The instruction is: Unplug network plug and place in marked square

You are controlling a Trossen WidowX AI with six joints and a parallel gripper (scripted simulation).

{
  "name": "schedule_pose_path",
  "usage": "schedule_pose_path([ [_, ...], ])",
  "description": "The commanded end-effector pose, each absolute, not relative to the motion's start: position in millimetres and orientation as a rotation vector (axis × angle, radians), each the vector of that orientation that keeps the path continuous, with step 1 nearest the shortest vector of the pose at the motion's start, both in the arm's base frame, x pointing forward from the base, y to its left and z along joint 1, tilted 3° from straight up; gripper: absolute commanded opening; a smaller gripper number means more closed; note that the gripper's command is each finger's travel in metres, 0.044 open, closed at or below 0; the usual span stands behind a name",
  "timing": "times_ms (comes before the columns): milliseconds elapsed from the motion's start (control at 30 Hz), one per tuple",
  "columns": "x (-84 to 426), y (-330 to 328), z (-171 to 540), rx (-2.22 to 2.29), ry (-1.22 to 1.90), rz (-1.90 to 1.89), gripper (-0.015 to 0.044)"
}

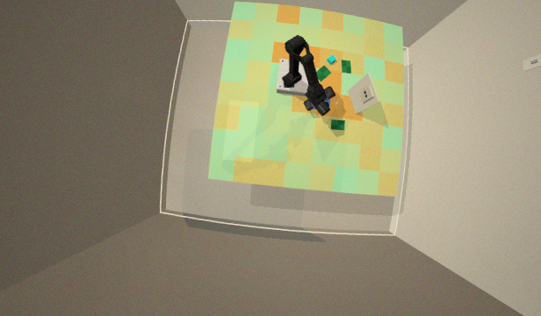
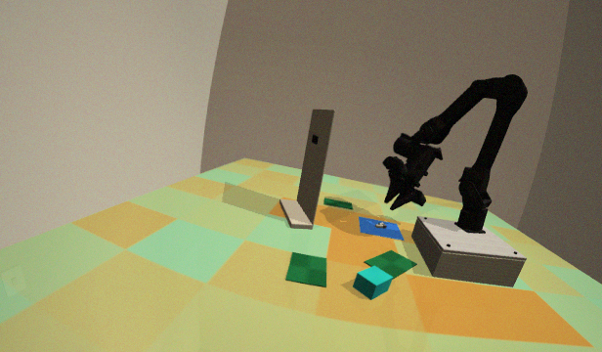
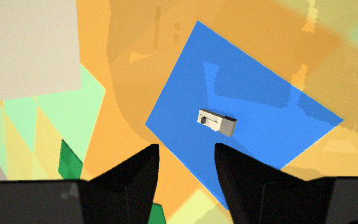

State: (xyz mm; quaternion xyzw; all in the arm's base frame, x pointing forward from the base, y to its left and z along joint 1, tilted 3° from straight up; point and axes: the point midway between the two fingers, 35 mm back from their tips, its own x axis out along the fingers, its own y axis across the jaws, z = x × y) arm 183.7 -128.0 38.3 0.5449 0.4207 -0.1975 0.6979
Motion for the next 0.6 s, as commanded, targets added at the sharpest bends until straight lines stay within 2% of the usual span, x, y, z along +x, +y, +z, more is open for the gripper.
schedule_pose_path([
  [0, 184.2, -128.9, 45.8, 1.21, 0.933, -0.435, 0.0156],
  [567, 181.4, -127.9, 76.4, 1.21, 0.933, -0.435, 0.0156],
])
